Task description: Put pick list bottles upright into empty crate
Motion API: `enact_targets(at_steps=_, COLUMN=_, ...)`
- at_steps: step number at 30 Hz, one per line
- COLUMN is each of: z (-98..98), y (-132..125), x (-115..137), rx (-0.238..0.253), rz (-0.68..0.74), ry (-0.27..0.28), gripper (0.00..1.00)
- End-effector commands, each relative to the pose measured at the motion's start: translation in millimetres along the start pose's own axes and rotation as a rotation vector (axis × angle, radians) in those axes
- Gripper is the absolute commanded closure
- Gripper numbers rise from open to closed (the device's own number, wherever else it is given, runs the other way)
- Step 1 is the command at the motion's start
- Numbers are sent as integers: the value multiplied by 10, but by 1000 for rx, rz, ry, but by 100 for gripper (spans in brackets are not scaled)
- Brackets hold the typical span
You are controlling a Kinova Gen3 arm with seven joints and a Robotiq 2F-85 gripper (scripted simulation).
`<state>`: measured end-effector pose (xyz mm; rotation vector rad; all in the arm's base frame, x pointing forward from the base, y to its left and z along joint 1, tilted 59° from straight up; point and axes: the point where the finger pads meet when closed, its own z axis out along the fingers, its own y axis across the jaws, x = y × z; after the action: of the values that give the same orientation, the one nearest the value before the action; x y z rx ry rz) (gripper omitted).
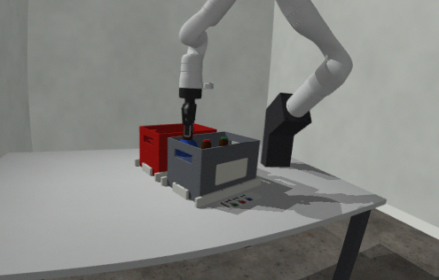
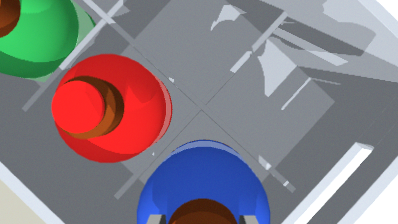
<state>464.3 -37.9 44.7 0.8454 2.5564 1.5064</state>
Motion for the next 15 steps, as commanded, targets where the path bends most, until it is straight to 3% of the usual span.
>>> enact_targets(at_steps=1, z=-5, y=-2, x=-7, rx=0, rz=0, ry=-2, gripper=90)
enact_targets(at_steps=15, z=135, y=-2, x=-8, rx=0, rz=0, ry=-2, gripper=90)
